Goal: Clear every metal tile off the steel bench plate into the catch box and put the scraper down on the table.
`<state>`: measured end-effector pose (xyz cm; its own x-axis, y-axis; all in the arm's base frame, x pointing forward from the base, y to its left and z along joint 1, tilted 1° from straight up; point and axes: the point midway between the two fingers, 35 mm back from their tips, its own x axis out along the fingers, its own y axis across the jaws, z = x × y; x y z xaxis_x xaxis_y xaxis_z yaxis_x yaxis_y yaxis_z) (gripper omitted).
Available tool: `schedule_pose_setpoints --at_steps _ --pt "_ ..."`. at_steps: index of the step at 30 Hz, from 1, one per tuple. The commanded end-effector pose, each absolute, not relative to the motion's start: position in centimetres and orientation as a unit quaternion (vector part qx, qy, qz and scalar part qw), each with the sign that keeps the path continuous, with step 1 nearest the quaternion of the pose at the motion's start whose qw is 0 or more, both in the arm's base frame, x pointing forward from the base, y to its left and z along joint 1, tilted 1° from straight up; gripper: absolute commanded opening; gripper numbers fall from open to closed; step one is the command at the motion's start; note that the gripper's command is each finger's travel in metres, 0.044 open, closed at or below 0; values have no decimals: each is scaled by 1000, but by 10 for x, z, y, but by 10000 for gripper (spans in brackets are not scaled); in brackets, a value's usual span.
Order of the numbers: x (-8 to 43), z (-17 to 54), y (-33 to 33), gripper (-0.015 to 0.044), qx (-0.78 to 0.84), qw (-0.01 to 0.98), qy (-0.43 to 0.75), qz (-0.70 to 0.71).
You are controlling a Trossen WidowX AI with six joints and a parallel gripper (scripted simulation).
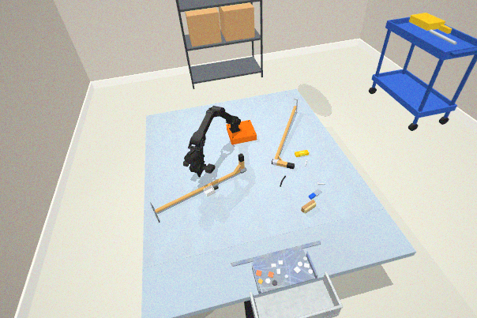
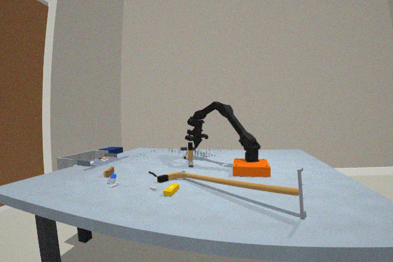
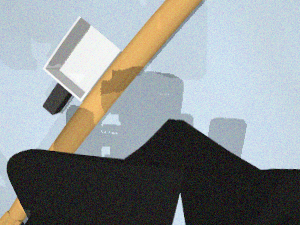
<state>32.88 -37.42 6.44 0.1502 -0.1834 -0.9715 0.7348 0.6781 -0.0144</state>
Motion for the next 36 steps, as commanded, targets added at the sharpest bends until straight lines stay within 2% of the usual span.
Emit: schedule_pose_setpoints --at_steps 1,25,36 --pt "328 53 -373 0 247 717 568 -320" --pt "322 5 -367 0 253 715 565 -325" --pt "331 5 -367 0 253 715 565 -325"
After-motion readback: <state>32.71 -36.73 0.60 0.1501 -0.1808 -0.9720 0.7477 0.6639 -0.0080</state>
